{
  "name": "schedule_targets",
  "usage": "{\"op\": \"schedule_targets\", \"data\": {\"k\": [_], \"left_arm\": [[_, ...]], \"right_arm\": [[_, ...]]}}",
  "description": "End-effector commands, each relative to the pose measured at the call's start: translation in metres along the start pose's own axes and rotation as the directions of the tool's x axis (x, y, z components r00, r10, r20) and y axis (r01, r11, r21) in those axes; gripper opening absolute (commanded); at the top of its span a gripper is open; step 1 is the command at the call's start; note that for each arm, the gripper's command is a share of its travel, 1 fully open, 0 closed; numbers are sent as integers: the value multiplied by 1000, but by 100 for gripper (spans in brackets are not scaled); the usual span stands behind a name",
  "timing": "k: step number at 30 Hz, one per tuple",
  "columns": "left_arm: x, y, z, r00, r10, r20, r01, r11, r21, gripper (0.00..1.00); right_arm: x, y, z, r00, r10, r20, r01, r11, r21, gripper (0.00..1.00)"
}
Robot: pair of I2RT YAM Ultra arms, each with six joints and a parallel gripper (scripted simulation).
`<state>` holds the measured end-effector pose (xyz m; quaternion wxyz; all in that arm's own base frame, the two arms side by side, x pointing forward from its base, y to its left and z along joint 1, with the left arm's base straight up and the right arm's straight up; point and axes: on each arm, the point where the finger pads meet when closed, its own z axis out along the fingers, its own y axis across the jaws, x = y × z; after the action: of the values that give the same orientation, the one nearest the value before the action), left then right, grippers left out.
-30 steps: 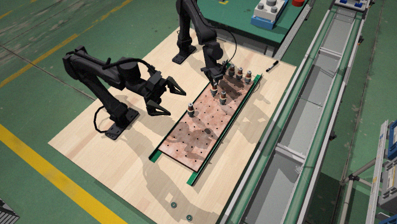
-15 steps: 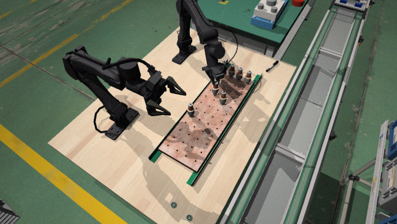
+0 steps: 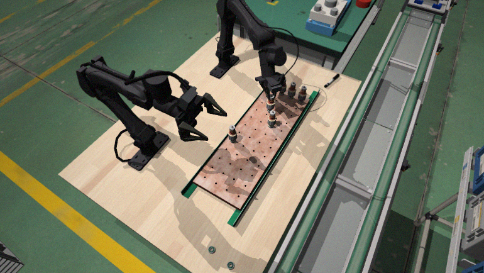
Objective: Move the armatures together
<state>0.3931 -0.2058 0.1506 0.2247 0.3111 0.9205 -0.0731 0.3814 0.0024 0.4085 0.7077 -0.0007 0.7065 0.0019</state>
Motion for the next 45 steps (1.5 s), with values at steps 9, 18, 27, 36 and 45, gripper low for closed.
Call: {"op": "schedule_targets", "data": {"k": [9,18,27,36,45], "left_arm": [[-28,43,-41,985,98,139,-102,994,24,1],[-13,72,-51,980,138,146,-145,989,40,1],[1,109,-52,970,176,168,-188,981,58,1],[-8,108,-57,972,148,180,-157,987,35,1],[-5,106,-57,973,145,178,-152,988,31,1]], "right_arm": [[-25,-2,-8,999,10,50,-11,1000,11,100],[-25,-2,-8,999,10,50,-11,1000,11,100],[-25,-2,-8,999,10,50,-11,1000,11,100],[-25,-2,-8,999,10,50,-11,1000,11,100],[-25,-2,-8,999,10,50,-11,1000,11,100]]}}
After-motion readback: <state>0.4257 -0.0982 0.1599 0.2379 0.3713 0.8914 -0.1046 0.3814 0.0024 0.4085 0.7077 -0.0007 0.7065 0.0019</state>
